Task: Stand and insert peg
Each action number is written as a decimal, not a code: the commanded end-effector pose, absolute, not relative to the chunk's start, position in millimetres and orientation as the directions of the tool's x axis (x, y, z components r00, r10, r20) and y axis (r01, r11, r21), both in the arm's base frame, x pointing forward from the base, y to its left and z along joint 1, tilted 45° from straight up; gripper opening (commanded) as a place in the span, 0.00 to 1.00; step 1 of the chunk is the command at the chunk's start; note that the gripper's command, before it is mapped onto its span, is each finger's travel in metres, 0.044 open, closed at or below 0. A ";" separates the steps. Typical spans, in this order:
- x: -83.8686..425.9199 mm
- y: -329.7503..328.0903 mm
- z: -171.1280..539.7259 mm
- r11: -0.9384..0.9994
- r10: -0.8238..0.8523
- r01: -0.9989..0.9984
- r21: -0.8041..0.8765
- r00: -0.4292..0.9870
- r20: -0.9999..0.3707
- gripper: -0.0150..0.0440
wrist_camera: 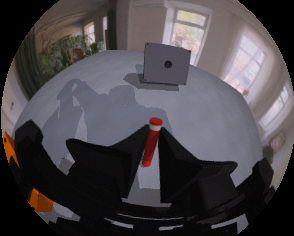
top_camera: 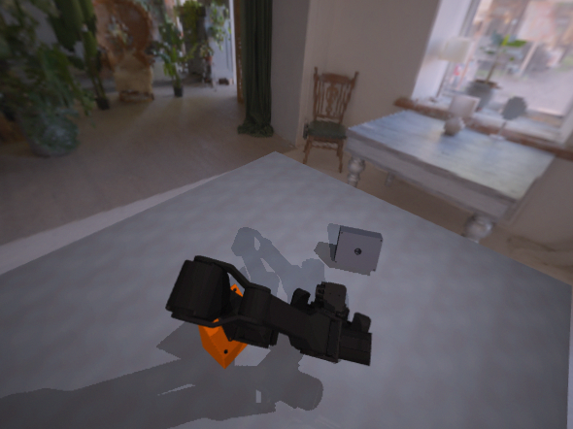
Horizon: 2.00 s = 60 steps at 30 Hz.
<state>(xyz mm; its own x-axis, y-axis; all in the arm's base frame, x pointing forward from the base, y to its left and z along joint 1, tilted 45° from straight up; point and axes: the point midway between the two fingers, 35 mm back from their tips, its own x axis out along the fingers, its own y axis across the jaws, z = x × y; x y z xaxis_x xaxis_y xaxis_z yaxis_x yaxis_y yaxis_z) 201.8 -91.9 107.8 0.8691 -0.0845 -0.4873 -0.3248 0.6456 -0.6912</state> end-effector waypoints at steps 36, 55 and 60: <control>179.6 -99.6 107.9 0.643 0.143 -0.331 -0.691 0.938 -0.316 0.34; 179.5 -102.7 105.0 0.648 0.138 -0.330 -0.686 0.937 -0.321 0.34; 178.3 -102.5 105.1 0.649 0.141 -0.331 -0.685 0.937 -0.319 0.34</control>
<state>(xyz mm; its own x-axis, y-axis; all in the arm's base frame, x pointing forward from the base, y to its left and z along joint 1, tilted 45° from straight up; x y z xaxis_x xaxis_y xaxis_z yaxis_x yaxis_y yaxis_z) 179.2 -101.9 105.1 0.9369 0.1416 -0.3195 -0.3317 0.6486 -0.6850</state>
